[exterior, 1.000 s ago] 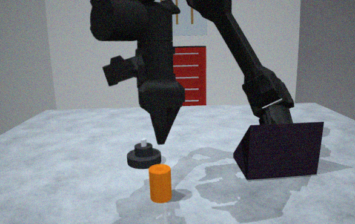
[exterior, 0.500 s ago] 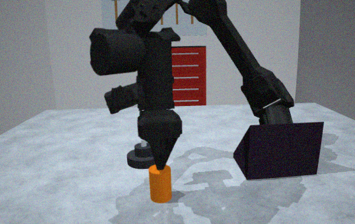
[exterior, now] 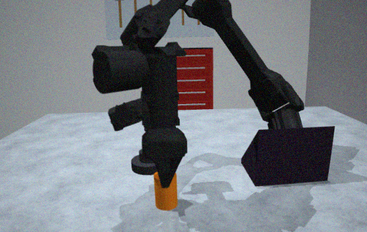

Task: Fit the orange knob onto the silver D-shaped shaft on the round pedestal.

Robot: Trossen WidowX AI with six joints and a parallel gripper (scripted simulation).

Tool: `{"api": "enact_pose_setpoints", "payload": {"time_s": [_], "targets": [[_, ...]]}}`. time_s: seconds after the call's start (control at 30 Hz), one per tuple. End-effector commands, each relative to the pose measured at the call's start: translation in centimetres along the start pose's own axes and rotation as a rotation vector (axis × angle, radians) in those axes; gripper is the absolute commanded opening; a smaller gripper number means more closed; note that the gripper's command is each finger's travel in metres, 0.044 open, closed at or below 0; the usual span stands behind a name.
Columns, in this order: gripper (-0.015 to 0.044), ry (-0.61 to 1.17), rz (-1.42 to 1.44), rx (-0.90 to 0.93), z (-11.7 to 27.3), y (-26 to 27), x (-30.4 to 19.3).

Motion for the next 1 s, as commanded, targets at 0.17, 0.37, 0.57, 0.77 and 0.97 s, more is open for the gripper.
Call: {"api": "enact_pose_setpoints", "payload": {"time_s": [0.17, 0.37, 0.57, 0.77, 0.97], "targets": [[0.044, 0.006, 0.011, -0.011, -1.7, 0.0, -0.1], [0.044, 0.005, 0.011, -0.012, -2.7, 0.0, -0.1], [0.044, 0.004, 0.012, -0.013, -3.6, 0.0, -0.2], [0.044, 0.004, 0.012, -0.014, -4.6, -0.1, -0.2], [0.044, 0.003, 0.013, -0.015, -5.3, -0.1, -0.3]]}}
Point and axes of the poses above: the point midway between the two fingers, 35 mm back from their tips, its own z axis back along the fingers, its own y axis across the jaws, x = y × z, the point moved 7 cm from there along z, back along the fingers, and after that the axes turned 2 degrees about -z, right-handed, at the moved point
